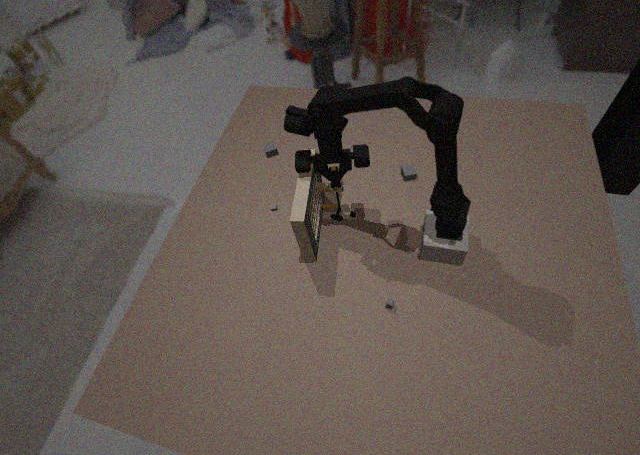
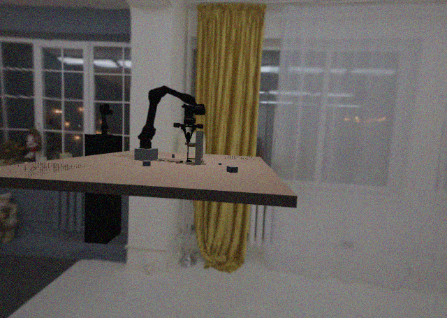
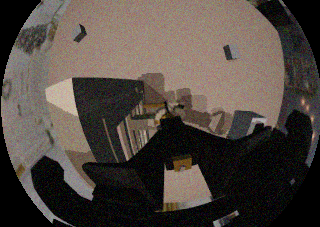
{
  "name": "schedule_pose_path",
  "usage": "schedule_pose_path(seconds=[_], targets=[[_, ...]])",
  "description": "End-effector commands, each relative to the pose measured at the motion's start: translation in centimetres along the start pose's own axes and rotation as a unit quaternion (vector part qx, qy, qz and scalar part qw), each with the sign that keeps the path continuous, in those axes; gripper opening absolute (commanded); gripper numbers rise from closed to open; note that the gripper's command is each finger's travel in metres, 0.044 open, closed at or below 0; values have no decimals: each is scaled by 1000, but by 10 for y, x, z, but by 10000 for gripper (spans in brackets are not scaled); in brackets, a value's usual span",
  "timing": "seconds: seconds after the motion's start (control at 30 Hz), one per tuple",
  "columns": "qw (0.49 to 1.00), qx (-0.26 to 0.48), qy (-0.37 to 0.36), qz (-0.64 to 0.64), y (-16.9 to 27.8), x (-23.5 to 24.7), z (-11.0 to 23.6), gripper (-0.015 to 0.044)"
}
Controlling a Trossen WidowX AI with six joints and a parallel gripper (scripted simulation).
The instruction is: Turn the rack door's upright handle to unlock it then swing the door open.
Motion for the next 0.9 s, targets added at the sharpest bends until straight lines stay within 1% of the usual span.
schedule_pose_path(seconds=[0.0,0.2,0.5,0.83,0.87], targets=[[995,3,0,-97,1,0,-2,20],[974,3,0,-226,1,0,-2,20],[973,3,0,-230,1,0,-2,20],[973,3,0,-230,1,0,-2,282],[973,3,0,-230,1,0,-2,292]])
Point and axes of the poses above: the point midway between the two fingers, 35 mm back from their tips, its own z axis back along the fingers, its own x axis across the jaws, y = z × x, the point moved 8 cm from there along z, back along the fingers, and after that the axes turned 6 degrees about z, right-handed, at the moved point
